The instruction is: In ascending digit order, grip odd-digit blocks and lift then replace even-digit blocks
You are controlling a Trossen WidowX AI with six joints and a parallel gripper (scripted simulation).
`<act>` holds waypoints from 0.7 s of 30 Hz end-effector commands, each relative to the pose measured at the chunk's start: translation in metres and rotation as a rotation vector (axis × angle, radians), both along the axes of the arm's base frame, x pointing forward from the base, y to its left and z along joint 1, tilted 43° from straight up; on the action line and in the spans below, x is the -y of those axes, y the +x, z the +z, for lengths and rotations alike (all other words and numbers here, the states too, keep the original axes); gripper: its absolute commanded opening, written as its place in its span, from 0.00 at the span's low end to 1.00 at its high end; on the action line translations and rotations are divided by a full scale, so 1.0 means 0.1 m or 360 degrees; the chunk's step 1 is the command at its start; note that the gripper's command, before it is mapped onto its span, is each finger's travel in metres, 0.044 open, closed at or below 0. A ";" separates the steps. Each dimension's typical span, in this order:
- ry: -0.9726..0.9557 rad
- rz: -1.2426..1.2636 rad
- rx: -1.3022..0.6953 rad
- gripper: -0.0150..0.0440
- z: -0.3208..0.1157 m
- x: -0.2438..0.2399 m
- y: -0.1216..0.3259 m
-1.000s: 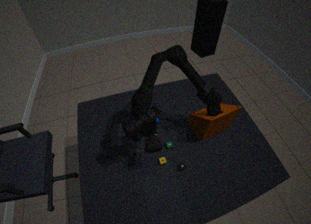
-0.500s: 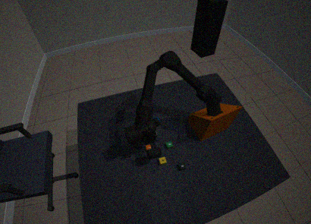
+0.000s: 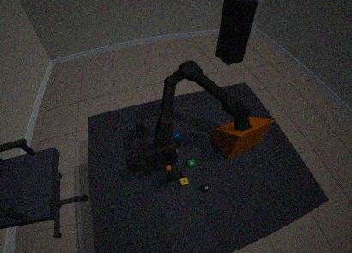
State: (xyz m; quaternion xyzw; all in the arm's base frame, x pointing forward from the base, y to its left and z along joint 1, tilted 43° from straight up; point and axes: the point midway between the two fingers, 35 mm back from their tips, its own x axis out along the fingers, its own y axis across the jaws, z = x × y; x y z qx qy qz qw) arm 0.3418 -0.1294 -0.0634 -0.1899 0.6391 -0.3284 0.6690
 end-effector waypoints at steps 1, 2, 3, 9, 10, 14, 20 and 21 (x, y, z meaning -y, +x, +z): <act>-0.0006 -0.0001 -0.0027 0.93 -0.07 0.05 -0.05; -0.0006 -0.0001 -0.0026 0.93 -0.08 0.06 -0.05; -0.0006 -0.0001 -0.0026 0.93 -0.08 0.07 -0.05; -0.0006 -0.0001 -0.0026 0.71 -0.08 0.07 -0.05; -0.0006 -0.0001 -0.0026 0.67 -0.08 0.07 -0.05; -0.0006 -0.0001 -0.0026 0.49 -0.08 0.07 -0.05; -0.0006 -0.0001 -0.0026 0.46 -0.08 0.07 -0.05; -0.0006 -0.0001 -0.0026 0.46 -0.08 0.07 -0.05</act>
